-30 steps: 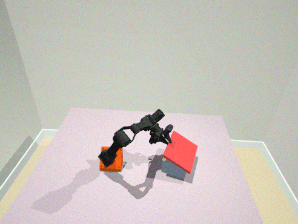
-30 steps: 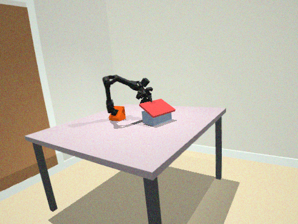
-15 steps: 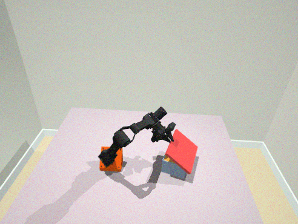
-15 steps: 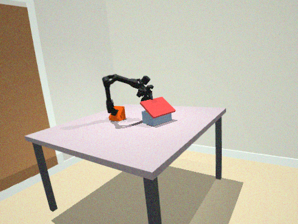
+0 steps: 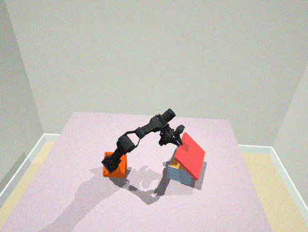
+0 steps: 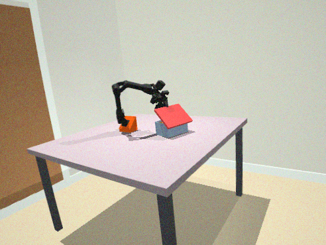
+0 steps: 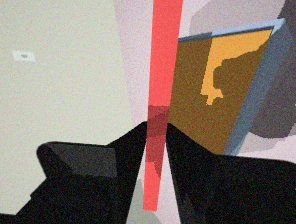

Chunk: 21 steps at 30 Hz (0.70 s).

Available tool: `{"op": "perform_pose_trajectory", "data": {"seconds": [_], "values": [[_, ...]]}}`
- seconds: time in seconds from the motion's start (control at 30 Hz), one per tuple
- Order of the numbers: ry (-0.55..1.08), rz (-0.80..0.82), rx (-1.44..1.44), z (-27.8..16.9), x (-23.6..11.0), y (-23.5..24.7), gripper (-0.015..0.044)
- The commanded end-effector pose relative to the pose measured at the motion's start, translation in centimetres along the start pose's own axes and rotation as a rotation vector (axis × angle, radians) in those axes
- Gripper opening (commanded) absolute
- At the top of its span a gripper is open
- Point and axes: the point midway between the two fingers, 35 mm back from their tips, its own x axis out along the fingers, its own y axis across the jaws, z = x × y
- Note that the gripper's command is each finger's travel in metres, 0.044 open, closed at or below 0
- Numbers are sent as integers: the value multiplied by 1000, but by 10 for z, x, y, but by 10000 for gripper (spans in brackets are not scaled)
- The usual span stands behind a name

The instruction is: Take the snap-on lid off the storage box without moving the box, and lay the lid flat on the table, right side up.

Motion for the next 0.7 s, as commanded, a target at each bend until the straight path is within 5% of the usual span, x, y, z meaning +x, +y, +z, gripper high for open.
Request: {"op": "perform_pose_trajectory", "data": {"seconds": [0.0,0.67], "values": [[2,4,8,-1,-4,7,0],[2,3,8,0,-20,27,0]]}}
